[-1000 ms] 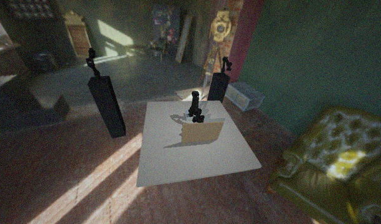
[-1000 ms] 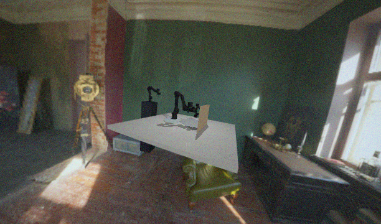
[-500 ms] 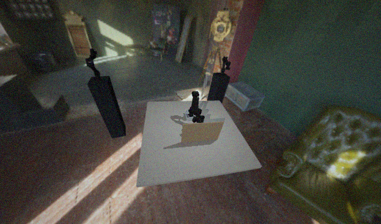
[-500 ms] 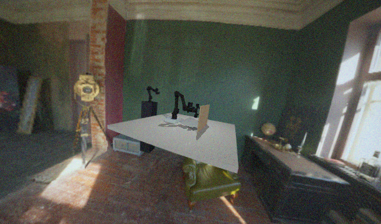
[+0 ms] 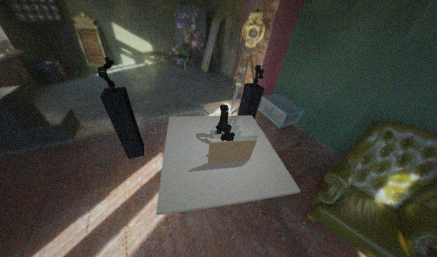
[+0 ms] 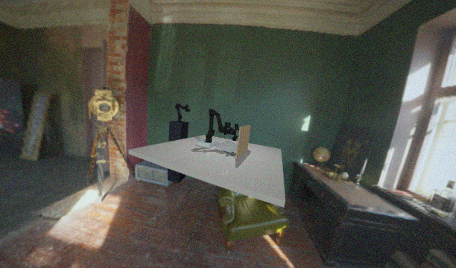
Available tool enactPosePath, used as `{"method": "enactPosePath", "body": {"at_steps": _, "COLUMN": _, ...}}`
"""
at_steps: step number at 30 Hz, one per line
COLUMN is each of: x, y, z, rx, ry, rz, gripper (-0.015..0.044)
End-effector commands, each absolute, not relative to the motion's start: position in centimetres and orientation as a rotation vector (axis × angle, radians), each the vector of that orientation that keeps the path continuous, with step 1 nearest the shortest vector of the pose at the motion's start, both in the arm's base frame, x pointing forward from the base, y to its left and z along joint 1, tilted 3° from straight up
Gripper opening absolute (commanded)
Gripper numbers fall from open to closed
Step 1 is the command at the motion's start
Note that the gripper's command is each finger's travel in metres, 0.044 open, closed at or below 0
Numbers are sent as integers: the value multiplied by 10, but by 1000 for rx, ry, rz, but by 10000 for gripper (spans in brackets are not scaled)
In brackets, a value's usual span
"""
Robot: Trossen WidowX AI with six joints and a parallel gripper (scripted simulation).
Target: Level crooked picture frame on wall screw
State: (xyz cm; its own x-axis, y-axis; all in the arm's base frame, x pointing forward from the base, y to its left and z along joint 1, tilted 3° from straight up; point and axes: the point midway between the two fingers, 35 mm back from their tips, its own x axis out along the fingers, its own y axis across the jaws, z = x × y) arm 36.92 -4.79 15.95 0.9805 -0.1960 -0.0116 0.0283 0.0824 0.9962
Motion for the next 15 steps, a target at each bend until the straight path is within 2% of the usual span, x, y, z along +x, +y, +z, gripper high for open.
{"method": "enactPosePath", "body": {"at_steps": 1, "x": 370, "y": -47, "z": 159, "rx": 1484, "ry": -134, "rz": -167, "gripper": 260}}
{"method": "enactPosePath", "body": {"at_steps": 7, "x": 370, "y": -47, "z": 159, "rx": 1484, "ry": -134, "rz": -167, "gripper": 260}}
{"method": "enactPosePath", "body": {"at_steps": 13, "x": 370, "y": -47, "z": 159, "rx": 1484, "ry": -134, "rz": -167, "gripper": 103}}
{"method": "enactPosePath", "body": {"at_steps": 15, "x": 370, "y": -47, "z": 159, "rx": 1484, "ry": -134, "rz": -167, "gripper": 89}}
